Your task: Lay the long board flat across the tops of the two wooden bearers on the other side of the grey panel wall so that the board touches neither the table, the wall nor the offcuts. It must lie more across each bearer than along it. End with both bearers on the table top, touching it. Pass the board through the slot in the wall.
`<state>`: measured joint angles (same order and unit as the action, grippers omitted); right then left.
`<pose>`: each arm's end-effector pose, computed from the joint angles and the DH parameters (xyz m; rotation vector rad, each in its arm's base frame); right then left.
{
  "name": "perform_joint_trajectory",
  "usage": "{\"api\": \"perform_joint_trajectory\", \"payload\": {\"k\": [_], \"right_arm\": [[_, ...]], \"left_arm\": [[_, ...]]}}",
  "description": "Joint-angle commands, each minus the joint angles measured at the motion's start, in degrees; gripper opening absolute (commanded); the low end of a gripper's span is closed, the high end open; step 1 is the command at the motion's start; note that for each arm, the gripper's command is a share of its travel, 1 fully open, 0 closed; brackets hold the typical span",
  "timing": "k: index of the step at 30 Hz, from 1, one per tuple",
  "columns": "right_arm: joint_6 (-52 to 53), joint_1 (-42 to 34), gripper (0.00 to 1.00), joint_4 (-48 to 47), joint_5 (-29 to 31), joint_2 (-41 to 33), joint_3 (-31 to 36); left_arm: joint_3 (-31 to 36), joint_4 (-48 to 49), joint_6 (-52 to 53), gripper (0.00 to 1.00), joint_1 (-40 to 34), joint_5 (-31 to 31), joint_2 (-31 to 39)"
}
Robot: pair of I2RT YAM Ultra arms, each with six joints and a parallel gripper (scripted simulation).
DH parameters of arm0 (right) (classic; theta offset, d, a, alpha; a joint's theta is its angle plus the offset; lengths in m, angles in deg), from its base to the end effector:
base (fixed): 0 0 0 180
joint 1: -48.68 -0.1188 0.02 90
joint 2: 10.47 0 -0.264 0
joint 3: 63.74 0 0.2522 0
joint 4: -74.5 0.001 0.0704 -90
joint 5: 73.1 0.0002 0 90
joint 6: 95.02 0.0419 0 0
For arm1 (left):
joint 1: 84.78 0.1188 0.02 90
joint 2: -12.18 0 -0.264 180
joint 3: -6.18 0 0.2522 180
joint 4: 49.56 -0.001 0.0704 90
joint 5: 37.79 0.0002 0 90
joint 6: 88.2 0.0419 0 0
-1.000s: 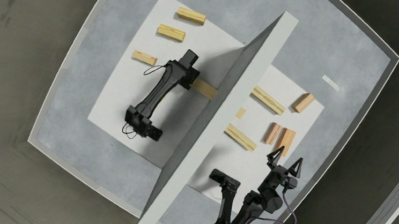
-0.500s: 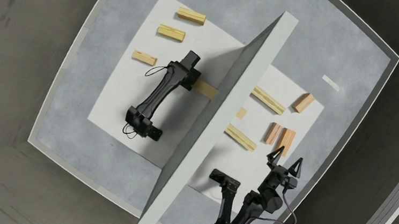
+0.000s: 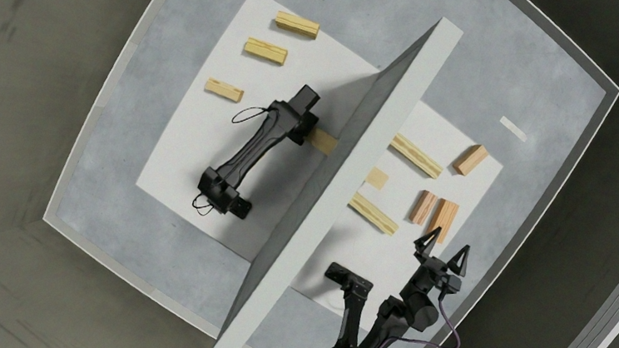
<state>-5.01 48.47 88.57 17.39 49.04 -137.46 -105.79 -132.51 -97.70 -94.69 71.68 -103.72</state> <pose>0.2428 0.0015 0.4083 0.0040 1.5683 -0.0037 0.3846 -0.0804 0.2292 2.0161 -2.0496 0.3489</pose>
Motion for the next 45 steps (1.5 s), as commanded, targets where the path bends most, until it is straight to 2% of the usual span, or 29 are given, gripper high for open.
{"api": "perform_joint_trajectory", "payload": {"k": [1,37,45], "right_arm": [[-0.1,0.6,1.0,0.9,0.3,-1.5,-1.7],[-0.1,0.6,1.0,0.9,0.3,-1.5,-1.7],[-0.1,0.6,1.0,0.9,0.3,-1.5,-1.7]], "left_arm": [[-2.8,1.0,-2.1,0.0,-2.1,1.3,-0.6],[-6.5,2.4,-9.5,0.0,-9.1,3.1,-1.6],[-8.1,0.5,-8.8,0.0,-7.7,2.7,-0.6]]}}
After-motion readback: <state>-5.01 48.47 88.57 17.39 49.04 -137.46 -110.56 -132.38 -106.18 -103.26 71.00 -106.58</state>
